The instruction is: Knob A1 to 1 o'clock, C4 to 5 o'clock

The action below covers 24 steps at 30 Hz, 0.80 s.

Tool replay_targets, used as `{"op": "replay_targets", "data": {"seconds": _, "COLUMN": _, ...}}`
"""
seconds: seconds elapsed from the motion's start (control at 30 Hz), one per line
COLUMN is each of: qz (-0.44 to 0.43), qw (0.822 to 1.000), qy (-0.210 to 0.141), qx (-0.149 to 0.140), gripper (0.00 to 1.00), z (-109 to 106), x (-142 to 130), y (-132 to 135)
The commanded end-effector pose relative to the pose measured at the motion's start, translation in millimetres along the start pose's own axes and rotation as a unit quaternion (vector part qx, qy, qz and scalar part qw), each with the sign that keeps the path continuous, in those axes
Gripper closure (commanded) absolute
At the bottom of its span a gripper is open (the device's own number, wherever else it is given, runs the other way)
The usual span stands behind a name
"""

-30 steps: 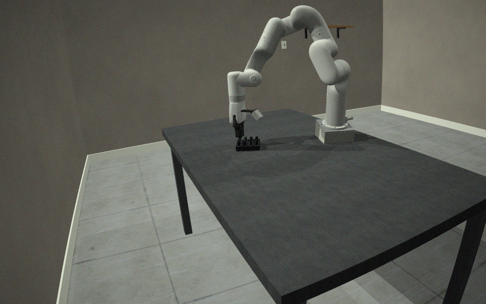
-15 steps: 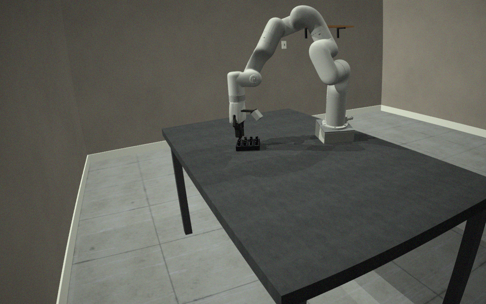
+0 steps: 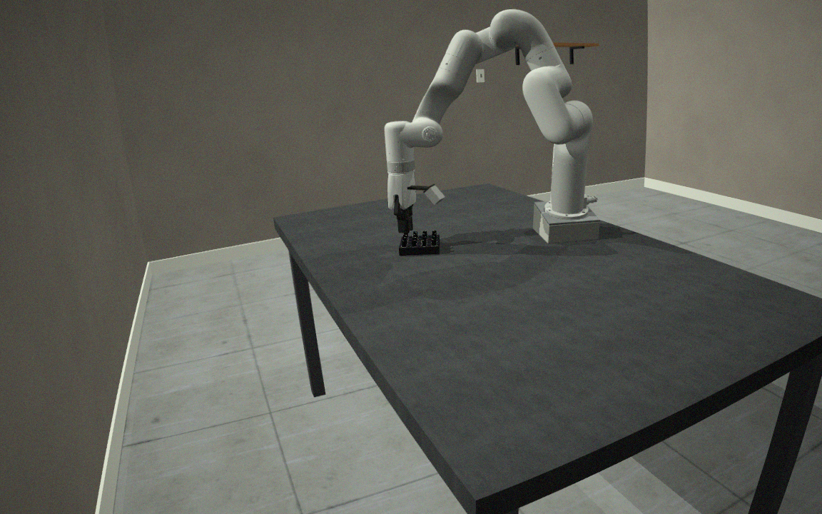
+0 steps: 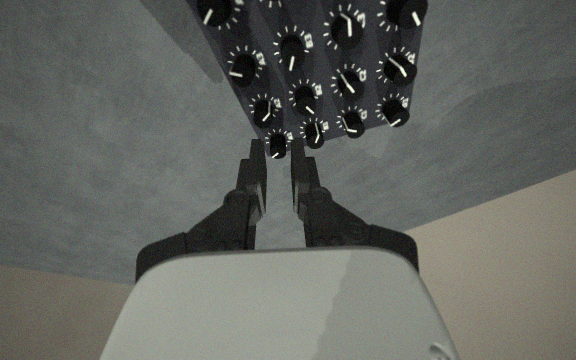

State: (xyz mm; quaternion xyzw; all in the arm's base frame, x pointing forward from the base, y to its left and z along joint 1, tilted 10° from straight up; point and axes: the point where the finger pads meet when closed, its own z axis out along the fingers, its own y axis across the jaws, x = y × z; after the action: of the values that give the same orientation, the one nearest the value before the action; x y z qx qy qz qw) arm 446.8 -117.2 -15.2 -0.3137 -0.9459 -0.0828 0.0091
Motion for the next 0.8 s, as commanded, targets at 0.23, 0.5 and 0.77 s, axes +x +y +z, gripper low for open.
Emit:
{"op": "replay_targets", "data": {"seconds": 0.23, "qz": 0.0, "qw": 1.0, "qy": -0.002, "qx": 0.0, "gripper": 0.81, "z": 5.0, "x": -1.4, "y": 0.3}}
{"op": "replay_targets", "data": {"seconds": 0.5, "qz": 0.0, "qw": 1.0, "qy": -0.002, "qx": 0.0, "gripper": 0.81, "z": 8.5, "x": -1.4, "y": 0.3}}
{"op": "replay_targets", "data": {"seconds": 0.77, "qz": 0.0, "qw": 1.0, "qy": -0.002, "qx": 0.0, "gripper": 0.81, "z": 9.6, "x": -1.4, "y": 0.3}}
